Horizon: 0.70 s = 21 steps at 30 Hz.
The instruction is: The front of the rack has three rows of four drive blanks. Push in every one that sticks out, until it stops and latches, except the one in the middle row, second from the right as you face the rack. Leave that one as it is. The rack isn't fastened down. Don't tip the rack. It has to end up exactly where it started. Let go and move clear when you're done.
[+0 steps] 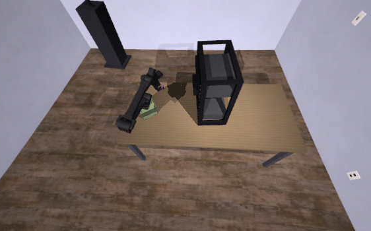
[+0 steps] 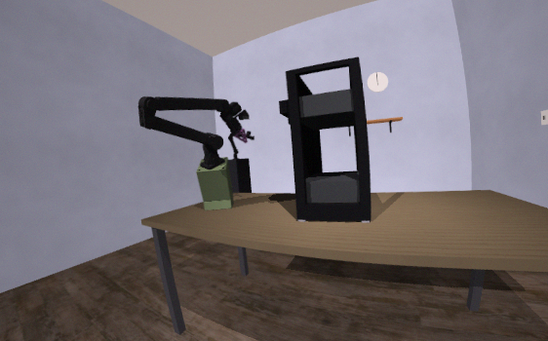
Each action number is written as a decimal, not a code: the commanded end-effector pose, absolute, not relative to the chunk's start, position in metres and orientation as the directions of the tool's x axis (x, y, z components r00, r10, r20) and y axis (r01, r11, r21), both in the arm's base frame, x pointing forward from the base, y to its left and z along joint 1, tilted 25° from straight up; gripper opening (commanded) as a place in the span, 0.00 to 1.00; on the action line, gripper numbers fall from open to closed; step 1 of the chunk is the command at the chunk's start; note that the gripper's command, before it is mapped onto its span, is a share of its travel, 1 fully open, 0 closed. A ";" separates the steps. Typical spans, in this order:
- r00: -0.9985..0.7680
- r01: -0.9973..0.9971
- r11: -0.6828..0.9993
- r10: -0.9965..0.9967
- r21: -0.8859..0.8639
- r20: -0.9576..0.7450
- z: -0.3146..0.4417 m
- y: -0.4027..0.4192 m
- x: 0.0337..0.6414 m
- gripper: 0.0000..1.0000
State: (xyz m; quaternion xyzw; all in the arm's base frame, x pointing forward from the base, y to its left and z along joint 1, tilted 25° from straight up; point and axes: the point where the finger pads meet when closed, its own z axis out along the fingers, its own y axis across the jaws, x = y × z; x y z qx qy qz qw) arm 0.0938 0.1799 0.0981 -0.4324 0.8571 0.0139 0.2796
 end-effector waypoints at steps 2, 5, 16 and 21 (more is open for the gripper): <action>-0.530 -0.687 0.711 -0.632 -0.151 -0.565 0.092 0.195 0.106 1.00; -0.552 -0.649 0.754 -0.558 -0.100 -0.619 0.094 0.206 0.114 1.00; -0.591 -0.521 0.849 -0.282 0.091 -0.756 0.107 0.233 0.145 1.00; -0.588 -0.446 0.869 -0.103 0.215 -0.803 0.119 0.243 0.164 1.00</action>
